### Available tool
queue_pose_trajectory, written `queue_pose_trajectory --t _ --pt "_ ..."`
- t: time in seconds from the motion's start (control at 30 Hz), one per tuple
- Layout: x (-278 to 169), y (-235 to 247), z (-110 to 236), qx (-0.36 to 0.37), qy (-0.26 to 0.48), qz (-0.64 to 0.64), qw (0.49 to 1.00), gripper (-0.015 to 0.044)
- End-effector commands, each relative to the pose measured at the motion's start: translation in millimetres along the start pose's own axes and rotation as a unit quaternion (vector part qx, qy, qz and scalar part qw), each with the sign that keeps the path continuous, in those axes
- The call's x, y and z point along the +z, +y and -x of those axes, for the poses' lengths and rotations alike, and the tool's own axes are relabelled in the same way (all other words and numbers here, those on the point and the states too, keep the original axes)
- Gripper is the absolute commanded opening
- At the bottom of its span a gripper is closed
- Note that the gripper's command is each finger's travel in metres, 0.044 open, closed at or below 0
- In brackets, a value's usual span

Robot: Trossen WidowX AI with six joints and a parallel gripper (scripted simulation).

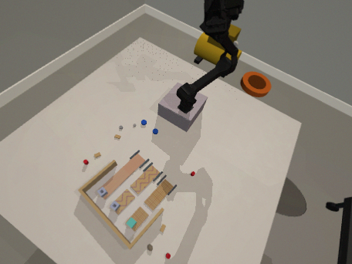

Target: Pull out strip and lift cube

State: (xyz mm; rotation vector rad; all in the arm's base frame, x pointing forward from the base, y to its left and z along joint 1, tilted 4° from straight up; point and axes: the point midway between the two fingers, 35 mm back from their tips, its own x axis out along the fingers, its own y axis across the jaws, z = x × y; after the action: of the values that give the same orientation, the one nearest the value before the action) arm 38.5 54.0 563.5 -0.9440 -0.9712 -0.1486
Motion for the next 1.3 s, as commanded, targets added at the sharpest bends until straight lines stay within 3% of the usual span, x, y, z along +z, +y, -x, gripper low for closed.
queue_pose_trajectory --t 0.0,0.3,0.53,0.77,1.0,1.13,1.27 --pt "-2.5 1.3 -0.8 0.001 0.003 -0.004 1.0 0.04" --pt "-116.2 90.1 -21.2 0.08 0.14 -0.19 0.968 0.04" --pt "-186.3 193.2 -5.1 0.15 0.268 -0.312 0.899 0.04" --pt "-225.9 299.4 44.7 0.218 0.398 -0.384 0.804 0.04" --pt "-239.0 388.7 124.6 0.279 0.523 -0.403 0.697 0.04" --pt "-238.0 424.1 177.6 0.308 0.587 -0.39 0.639 0.04" --pt "-237.5 428.9 186.8 0.312 0.597 -0.387 0.629 0.04"
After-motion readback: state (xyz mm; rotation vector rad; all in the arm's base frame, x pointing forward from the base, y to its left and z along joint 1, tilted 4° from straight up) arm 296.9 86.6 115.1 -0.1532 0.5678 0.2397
